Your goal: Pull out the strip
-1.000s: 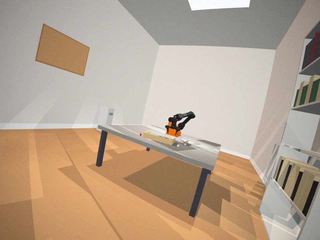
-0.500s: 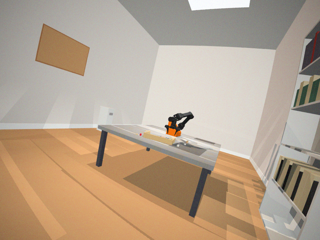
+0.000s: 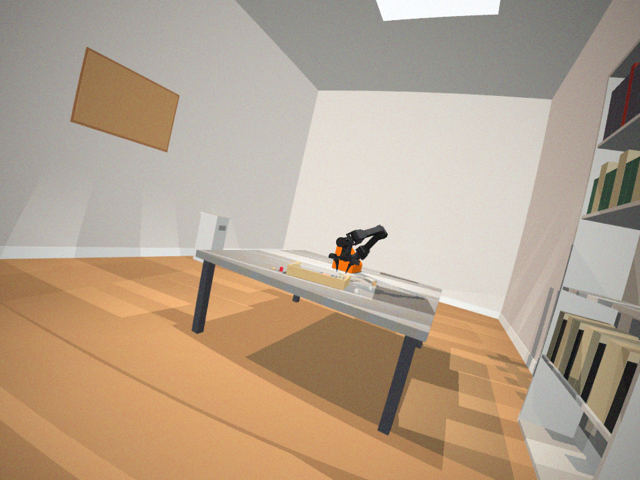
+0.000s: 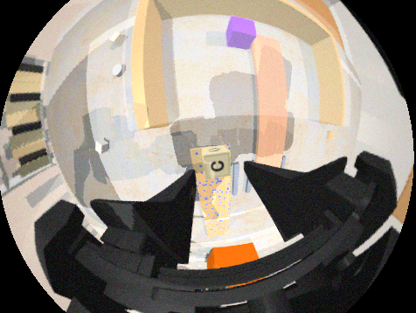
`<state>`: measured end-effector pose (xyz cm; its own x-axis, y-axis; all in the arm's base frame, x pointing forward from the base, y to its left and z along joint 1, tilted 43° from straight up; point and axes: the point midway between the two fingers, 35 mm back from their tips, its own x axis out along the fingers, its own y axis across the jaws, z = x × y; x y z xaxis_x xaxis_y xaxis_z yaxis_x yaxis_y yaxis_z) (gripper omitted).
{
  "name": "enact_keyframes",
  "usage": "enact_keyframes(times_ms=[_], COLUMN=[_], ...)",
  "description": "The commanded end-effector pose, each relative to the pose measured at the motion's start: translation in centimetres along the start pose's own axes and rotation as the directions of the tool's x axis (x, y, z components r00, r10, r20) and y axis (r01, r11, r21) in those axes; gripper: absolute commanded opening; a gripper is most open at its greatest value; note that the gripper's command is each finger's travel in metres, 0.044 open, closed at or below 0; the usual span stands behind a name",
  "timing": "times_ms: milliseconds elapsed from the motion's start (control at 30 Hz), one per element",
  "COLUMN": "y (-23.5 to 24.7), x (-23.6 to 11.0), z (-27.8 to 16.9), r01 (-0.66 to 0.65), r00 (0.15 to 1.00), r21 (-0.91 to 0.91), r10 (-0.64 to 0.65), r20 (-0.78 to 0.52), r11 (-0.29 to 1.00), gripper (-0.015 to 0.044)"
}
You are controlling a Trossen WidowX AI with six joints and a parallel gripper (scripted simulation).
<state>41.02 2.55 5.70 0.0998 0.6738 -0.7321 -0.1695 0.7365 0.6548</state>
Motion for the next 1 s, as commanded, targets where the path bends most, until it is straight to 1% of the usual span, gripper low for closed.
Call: enact_keyframes(times_ms=[0, 633, 767, 967], y=[0.0, 0.2, 0.2, 0.2], x=[0.7, 3.3, 3.1, 3.1], z=[0.0, 0.0, -0.1, -0.1], r01=[-0.005, -0.007, -0.002, -0.002], r00=[1.000, 1.000, 1.000, 1.000], r21=[0.006, 0.006, 0.000, 0.000], r10=[0.005, 0.007, 0.002, 0.002], r20=[0.003, 0.004, -0.001, -0.001], r11=[1.000, 1.000, 1.000, 1.000], gripper=[0.0250, 0.0250, 0.0145, 0.0105])
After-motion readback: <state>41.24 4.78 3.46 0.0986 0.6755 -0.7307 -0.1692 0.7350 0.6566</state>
